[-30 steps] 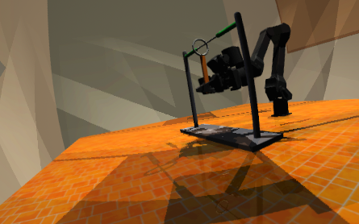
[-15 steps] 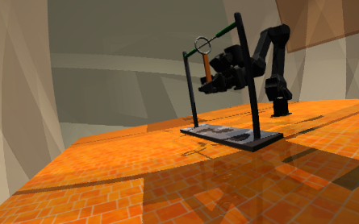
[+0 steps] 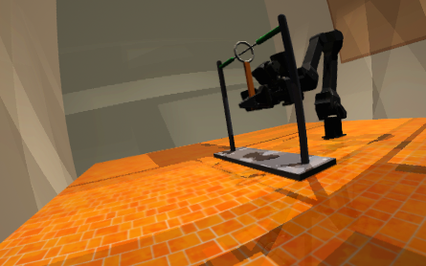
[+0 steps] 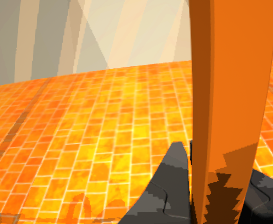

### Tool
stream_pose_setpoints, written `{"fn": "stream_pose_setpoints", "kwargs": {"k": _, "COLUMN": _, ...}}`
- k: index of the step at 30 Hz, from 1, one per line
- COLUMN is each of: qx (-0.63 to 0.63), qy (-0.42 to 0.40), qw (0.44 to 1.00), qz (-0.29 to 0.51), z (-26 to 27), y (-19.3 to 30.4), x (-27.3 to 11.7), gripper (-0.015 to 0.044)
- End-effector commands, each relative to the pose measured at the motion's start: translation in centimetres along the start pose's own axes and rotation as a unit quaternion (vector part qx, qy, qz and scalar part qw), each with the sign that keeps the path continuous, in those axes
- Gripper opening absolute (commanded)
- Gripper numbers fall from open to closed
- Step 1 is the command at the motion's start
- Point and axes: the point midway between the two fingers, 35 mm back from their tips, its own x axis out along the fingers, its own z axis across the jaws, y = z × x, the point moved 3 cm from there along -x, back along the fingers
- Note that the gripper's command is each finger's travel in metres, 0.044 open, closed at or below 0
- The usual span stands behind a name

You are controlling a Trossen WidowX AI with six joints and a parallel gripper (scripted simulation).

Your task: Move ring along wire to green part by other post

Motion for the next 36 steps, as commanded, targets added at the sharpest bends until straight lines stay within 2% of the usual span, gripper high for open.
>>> {"fn": "stream_pose_setpoints", "kwargs": {"k": 1, "qx": 0.004, "qy": 0.001, "qw": 1.0, "qz": -0.002, "z": 0.4, "y": -0.1, "x": -0.1, "gripper": -0.015}}
{"fn": "stream_pose_setpoints", "kwargs": {"k": 36, "qx": 0.003, "qy": -0.003, "qw": 1.0, "qz": -0.002, "z": 3.9, "y": -0.2, "x": 0.0, "gripper": -0.015}}
